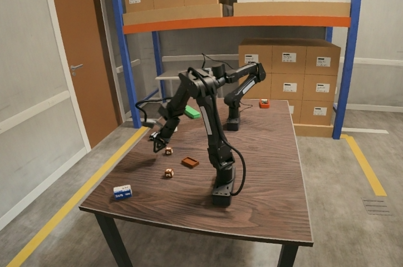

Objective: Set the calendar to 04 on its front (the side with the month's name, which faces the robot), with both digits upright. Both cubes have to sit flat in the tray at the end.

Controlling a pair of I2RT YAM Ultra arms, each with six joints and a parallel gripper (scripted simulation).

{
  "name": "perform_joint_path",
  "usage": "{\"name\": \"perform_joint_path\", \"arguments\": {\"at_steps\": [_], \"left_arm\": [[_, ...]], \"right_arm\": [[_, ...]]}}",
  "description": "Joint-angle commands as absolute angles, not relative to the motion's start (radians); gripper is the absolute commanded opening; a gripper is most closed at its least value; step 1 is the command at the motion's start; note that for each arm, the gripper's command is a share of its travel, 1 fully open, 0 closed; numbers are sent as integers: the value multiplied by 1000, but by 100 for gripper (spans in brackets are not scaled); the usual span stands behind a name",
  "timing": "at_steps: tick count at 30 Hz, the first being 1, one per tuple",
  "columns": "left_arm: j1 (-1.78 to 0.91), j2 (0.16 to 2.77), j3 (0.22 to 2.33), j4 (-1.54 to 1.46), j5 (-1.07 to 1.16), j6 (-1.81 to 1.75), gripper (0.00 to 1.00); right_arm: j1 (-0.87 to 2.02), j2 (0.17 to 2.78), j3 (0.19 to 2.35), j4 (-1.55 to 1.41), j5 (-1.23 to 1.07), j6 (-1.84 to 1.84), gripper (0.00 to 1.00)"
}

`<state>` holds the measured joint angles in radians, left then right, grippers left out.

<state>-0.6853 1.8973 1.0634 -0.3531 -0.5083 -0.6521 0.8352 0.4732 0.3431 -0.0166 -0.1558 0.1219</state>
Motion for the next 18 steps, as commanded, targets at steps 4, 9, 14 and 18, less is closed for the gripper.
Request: {"name": "perform_joint_path", "arguments": {"at_steps": [4, 9, 14, 18], "left_arm": [[-811, 1822, 957, -85, -680, -804, 55], [-899, 1814, 881, 39, -763, -879, 55], [-984, 1832, 801, 127, -831, -909, 55], [-1041, 1882, 740, 145, -847, -902, 55]], "right_arm": [[833, 459, 352, -8, -160, 118, 100], [833, 459, 352, -8, -160, 118, 100], [833, 459, 352, -8, -160, 118, 100], [833, 459, 352, -8, -160, 118, 100]]}}
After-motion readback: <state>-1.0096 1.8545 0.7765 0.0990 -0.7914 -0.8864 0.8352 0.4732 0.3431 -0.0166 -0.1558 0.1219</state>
